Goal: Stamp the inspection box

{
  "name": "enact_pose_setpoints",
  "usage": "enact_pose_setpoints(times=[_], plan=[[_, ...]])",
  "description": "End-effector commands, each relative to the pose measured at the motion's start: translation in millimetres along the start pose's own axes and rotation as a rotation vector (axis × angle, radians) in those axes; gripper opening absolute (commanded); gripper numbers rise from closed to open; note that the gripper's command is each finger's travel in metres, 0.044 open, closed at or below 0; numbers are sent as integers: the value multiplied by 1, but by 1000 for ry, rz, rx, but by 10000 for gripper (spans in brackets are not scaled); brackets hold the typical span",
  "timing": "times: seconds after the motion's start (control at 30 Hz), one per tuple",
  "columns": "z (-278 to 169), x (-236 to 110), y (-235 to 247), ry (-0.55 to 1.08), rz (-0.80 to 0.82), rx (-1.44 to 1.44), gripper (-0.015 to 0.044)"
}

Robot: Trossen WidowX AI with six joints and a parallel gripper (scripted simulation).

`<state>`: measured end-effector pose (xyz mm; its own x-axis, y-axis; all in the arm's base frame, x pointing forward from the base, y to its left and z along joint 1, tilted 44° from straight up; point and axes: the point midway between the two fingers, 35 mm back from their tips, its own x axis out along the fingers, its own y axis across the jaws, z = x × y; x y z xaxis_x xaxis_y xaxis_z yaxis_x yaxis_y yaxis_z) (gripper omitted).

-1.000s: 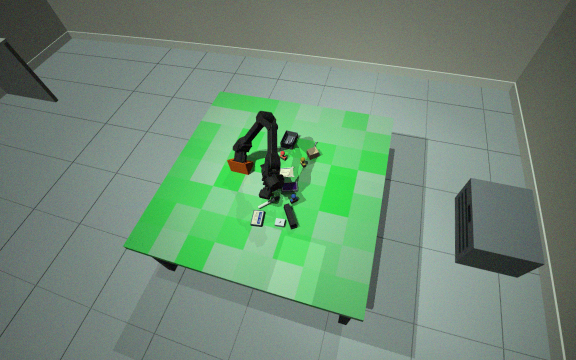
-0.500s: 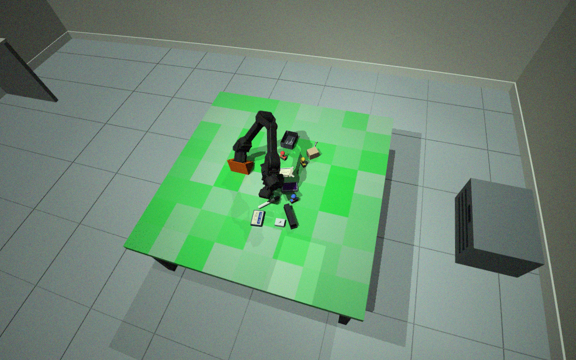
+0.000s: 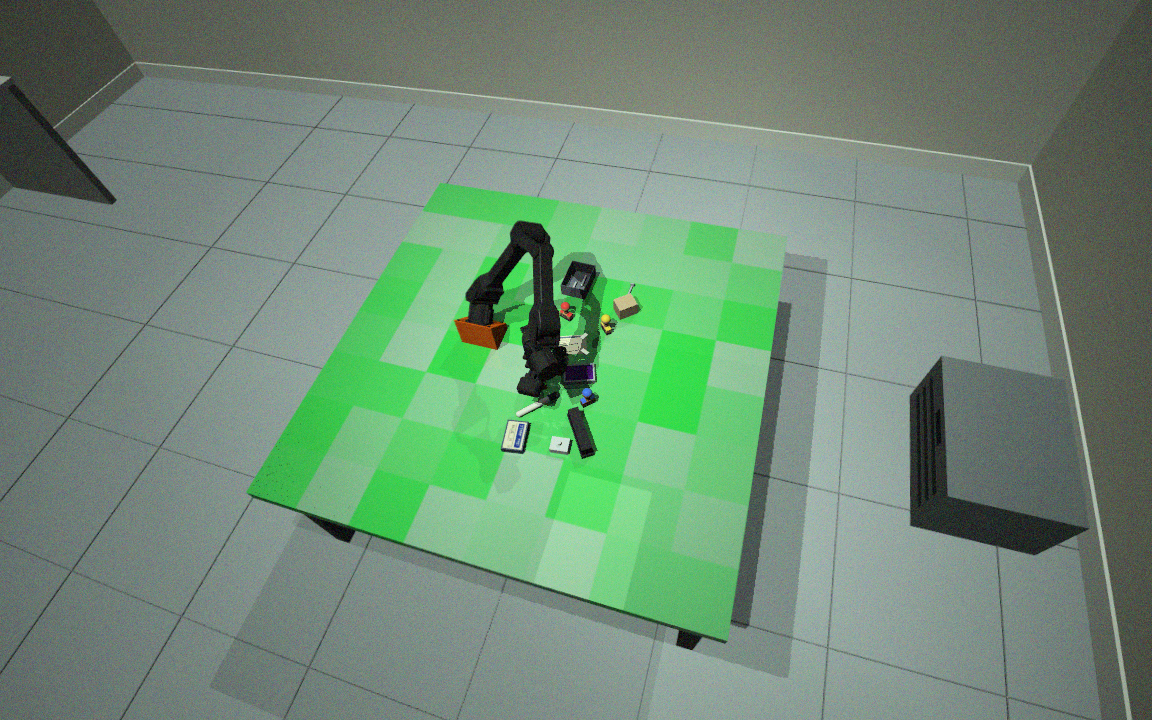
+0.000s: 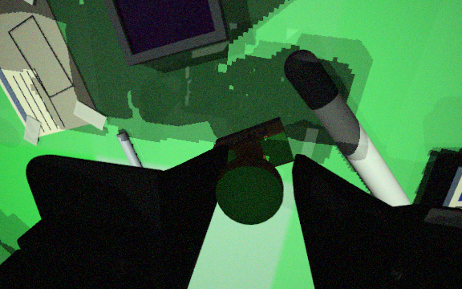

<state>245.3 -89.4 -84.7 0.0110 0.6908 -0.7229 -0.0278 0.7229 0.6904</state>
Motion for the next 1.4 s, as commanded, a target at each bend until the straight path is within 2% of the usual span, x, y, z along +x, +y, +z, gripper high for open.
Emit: enact_pose_setpoints(times=[0.0, 1.37], plan=[[0, -2, -1, 1, -2, -3, 0], [1, -22, -2, 0, 3, -3, 0]])
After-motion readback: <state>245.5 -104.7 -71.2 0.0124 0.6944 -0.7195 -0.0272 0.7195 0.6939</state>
